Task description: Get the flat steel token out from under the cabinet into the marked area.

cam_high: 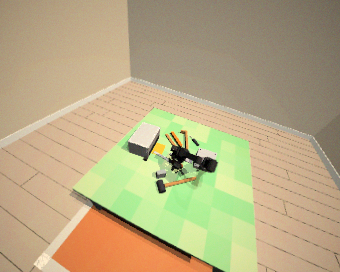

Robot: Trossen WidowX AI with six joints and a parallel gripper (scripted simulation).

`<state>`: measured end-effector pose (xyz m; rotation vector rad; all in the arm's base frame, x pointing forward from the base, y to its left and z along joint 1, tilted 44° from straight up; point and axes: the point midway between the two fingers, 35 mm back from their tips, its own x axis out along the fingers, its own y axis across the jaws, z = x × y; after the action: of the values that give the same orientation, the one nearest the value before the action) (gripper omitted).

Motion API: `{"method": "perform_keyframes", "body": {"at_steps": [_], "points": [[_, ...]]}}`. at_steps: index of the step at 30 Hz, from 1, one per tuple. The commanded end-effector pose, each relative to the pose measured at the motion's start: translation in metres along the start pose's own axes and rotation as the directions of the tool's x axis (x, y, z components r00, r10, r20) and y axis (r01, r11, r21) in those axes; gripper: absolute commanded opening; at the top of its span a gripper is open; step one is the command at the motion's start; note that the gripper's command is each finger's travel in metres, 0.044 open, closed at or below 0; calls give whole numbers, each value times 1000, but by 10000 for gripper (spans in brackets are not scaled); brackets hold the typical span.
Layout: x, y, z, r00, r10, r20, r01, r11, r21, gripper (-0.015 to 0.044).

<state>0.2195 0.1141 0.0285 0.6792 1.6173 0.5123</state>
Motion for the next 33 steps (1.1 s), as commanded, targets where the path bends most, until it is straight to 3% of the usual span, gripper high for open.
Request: {"method": "perform_keyframes", "body": {"at_steps": [1,6,11,19,22,33], "points": [[1,0,-1,1000,4,-1,-4,1000,0,270],[4,1,-5,1000,5,-1,-5,1000,0,270],[1,1,-1,1000,0,5,0,1000,-9,139],[1,1,-1,1000,0,5,0,1000,-9,85],[1,1,-1,1000,0,5,0,1000,-9,7],[1,1,6,1000,1,3,-1,1000,-5,0]]}}
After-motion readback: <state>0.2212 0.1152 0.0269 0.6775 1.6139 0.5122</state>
